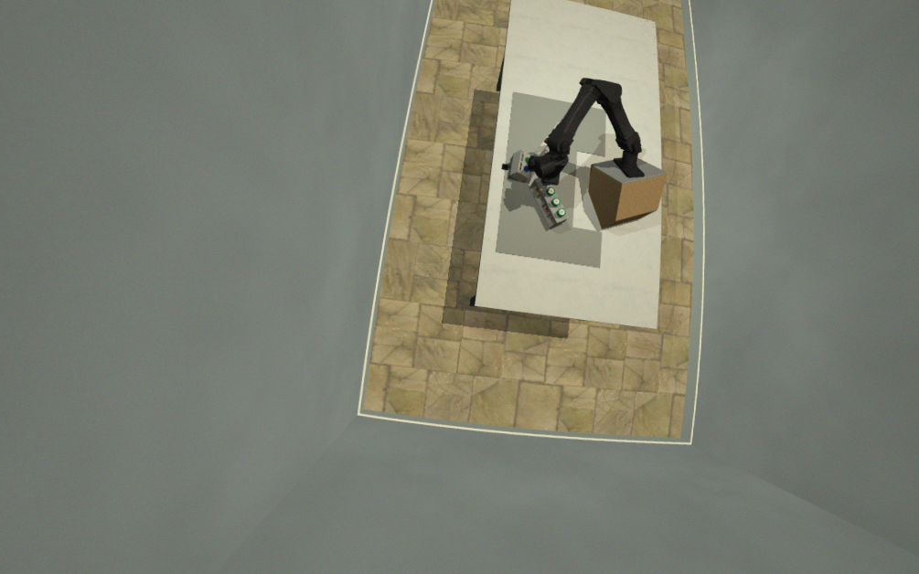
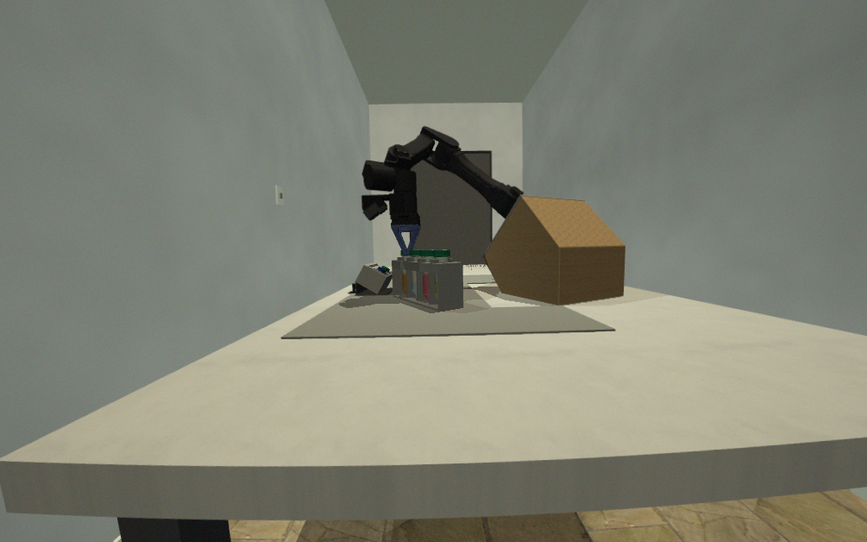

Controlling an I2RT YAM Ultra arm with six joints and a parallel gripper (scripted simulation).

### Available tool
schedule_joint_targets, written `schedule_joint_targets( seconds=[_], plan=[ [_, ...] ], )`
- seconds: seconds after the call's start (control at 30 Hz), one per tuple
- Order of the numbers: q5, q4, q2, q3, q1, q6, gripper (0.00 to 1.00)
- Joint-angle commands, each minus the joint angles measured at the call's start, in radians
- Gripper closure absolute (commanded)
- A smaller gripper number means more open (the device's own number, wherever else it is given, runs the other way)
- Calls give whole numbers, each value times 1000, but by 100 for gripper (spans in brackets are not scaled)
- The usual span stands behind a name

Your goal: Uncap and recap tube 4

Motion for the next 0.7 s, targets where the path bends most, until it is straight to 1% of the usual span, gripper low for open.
schedule_joint_targets(
  seconds=[0.0, 0.03, 0.17, 0.2, 0.27, 0.3, 0.67],
  plan=[
    [4, 2, -28, -3, 24, 224, 100],
    [4, 3, -28, -3, 24, 260, 100],
    [4, 4, -28, -4, 24, 260, 100],
    [1, 1, -10, 2, 14, 254, 100],
    [1, 1, -10, 2, 14, 254, 100],
    [1, 1, -9, 2, 14, 254, 51],
    [1, 1, -9, 3, 14, 254, 51]
  ],
)
